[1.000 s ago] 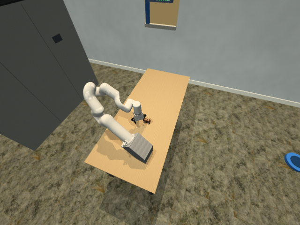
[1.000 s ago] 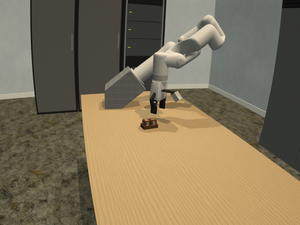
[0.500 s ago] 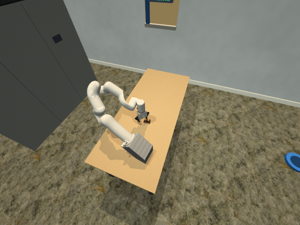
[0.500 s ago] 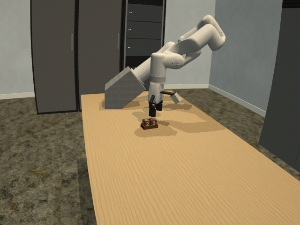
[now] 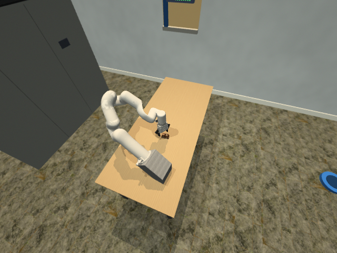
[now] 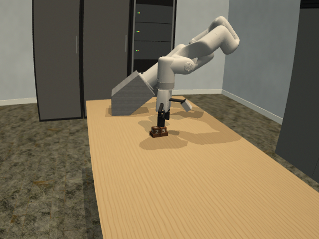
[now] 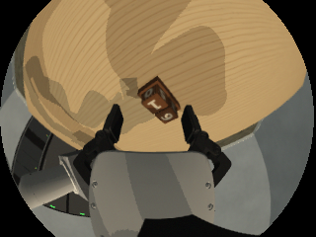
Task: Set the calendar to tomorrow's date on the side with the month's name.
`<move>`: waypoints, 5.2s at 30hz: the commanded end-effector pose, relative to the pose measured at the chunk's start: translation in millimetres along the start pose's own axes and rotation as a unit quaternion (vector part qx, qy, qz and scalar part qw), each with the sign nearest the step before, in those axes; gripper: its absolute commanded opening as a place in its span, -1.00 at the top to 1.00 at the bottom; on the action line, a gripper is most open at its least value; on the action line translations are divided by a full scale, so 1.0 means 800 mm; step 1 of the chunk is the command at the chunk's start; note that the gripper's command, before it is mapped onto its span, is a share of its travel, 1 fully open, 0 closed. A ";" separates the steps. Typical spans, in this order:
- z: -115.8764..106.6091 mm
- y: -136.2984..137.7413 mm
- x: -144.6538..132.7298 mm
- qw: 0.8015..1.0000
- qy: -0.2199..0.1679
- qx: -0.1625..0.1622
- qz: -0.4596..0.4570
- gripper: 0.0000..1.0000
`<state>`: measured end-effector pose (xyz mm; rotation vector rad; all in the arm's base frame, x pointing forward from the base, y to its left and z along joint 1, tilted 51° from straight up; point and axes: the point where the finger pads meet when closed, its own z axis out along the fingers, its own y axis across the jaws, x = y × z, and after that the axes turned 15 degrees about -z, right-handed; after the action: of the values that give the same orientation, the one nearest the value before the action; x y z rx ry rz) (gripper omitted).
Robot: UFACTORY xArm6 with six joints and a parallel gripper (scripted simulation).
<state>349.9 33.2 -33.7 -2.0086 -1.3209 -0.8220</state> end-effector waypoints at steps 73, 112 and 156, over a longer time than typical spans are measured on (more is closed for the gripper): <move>0.025 0.168 -0.053 0.958 0.000 -0.001 -0.287 -1.00; 0.046 0.168 -0.053 0.958 0.000 -0.001 -0.287 -1.00; 0.046 0.168 -0.053 0.958 0.000 -0.001 -0.287 -1.00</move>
<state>467.2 -6.4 -109.1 -1.6279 -1.9390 -1.0670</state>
